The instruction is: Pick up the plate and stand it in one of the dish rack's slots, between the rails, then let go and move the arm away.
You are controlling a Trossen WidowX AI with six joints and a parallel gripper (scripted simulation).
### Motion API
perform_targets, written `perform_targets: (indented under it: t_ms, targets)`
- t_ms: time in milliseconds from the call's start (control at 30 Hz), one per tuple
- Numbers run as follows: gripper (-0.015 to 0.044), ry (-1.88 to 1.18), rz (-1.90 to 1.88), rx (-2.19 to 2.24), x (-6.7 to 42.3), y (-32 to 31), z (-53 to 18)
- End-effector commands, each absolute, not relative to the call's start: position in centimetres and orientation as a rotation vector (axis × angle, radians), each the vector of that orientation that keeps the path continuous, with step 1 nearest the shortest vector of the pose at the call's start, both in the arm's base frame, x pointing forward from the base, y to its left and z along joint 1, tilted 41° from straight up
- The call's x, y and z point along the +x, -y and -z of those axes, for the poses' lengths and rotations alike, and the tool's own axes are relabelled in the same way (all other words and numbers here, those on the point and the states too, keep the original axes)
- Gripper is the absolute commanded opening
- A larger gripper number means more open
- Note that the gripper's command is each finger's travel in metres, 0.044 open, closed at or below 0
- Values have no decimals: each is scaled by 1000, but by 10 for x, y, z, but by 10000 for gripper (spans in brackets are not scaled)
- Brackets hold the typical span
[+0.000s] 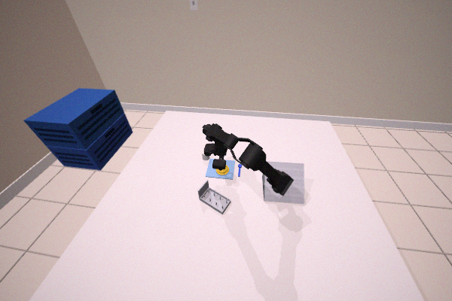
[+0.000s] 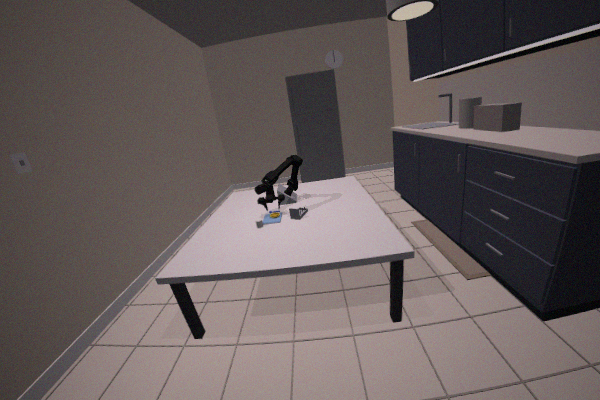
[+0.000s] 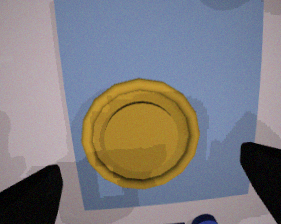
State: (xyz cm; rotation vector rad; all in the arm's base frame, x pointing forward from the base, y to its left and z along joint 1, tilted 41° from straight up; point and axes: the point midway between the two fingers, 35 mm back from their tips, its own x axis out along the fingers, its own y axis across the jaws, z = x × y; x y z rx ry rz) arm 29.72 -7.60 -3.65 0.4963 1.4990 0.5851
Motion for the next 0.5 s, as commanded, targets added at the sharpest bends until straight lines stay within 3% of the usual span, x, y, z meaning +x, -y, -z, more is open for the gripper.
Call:
perform_targets:
  t_ms: [0, 467]
  targets:
    - [400, -1503, -589, 507, 295, 69, 43]
    - [400, -1501, -591, 505, 294, 54, 60]
